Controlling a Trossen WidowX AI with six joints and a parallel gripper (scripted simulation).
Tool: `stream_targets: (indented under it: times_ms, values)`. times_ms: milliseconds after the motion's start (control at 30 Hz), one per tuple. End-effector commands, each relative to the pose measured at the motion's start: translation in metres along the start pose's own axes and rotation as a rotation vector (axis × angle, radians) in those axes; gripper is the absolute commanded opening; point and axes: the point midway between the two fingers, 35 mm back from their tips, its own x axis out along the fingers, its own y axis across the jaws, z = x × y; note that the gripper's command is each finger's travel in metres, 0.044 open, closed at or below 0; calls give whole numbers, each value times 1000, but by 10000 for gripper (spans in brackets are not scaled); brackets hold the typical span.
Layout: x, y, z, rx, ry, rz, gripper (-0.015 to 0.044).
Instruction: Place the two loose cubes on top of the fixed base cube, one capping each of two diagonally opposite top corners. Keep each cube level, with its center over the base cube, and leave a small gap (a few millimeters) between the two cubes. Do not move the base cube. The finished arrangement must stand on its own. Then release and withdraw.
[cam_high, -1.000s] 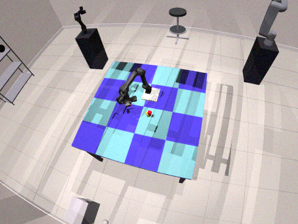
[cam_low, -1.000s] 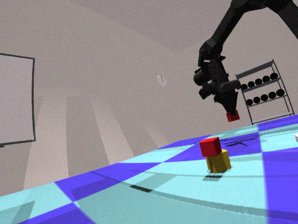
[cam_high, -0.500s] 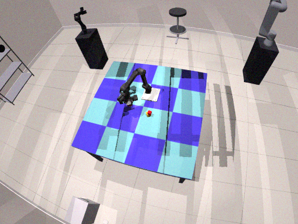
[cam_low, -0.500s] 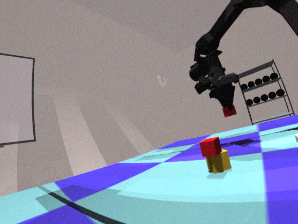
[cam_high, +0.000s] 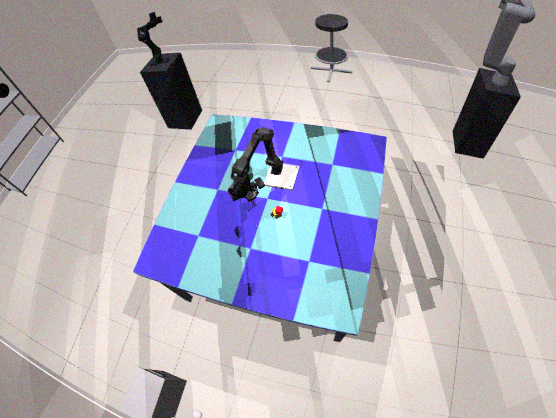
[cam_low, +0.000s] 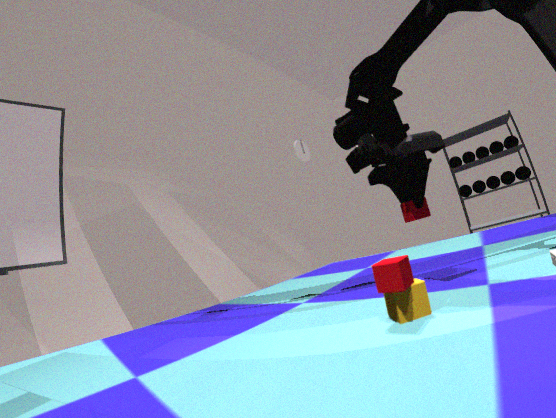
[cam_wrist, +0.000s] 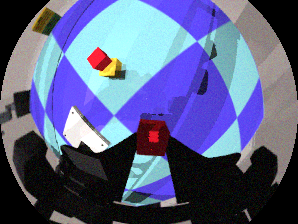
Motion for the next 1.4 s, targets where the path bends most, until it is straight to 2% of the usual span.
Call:
stream_targets:
  times_ms: [0, 1367]
  values:
    - [1, 7, 9, -61, -4, 3, 105]
    - [5, 88, 86, -748, -7, 8, 105]
